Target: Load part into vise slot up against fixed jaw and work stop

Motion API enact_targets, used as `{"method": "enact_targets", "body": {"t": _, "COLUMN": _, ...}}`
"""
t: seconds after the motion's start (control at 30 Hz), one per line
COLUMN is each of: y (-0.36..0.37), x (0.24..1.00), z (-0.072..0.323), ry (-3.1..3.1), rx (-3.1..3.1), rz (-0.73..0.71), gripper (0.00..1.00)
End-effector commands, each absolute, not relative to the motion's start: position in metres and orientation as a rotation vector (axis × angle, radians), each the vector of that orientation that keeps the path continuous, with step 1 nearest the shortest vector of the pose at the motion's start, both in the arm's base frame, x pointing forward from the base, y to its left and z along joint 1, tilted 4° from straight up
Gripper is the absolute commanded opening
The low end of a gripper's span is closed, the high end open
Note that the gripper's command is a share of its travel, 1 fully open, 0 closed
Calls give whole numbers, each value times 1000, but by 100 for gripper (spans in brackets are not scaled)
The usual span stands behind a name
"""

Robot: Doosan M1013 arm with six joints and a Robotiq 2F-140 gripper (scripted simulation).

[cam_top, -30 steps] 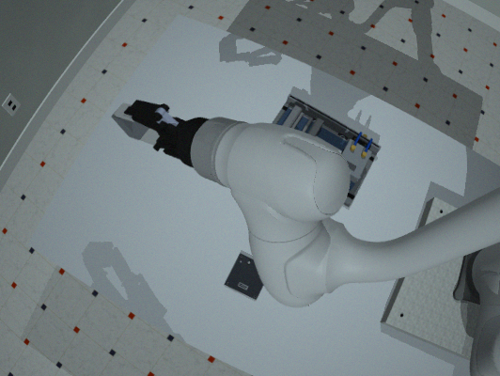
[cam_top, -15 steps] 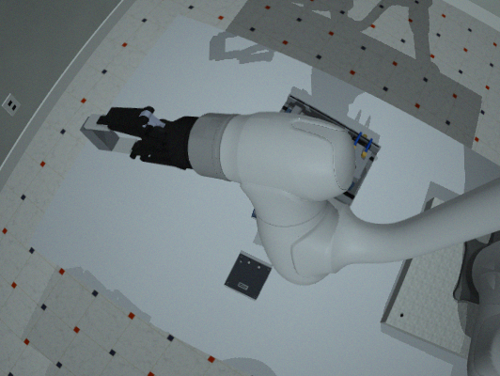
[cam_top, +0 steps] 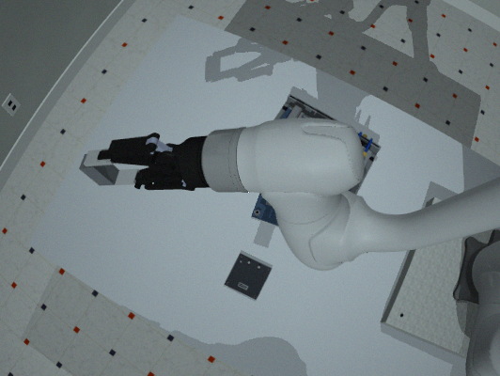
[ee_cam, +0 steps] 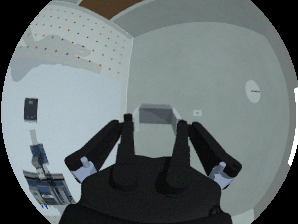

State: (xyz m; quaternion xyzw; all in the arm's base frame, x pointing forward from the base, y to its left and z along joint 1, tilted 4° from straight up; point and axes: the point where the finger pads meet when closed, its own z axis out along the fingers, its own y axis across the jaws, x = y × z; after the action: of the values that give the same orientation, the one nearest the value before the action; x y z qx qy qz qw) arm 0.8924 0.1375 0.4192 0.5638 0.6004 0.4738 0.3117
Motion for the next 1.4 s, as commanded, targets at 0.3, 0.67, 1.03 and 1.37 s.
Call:
{"method": "enact_targets", "body": {"t": 0.3, "y": 154, "x": 859, "z": 384, "ry": 1872, "rx": 1576, "rz": 1210, "gripper": 0}}
{"method": "enact_targets", "body": {"t": 0.67, "y": 152, "x": 824, "z": 348, "ry": 2022, "rx": 1652, "rz": 1127, "gripper": 0}}
{"method": "enact_targets", "body": {"t": 1.03, "y": 133, "x": 777, "z": 306, "ry": 2166, "rx": 1778, "rz": 954, "gripper": 0}}
{"method": "enact_targets", "body": {"t": 1.37, "y": 97, "x": 727, "z": 271, "ry": 2252, "rx": 1924, "rz": 712, "gripper": 0}}
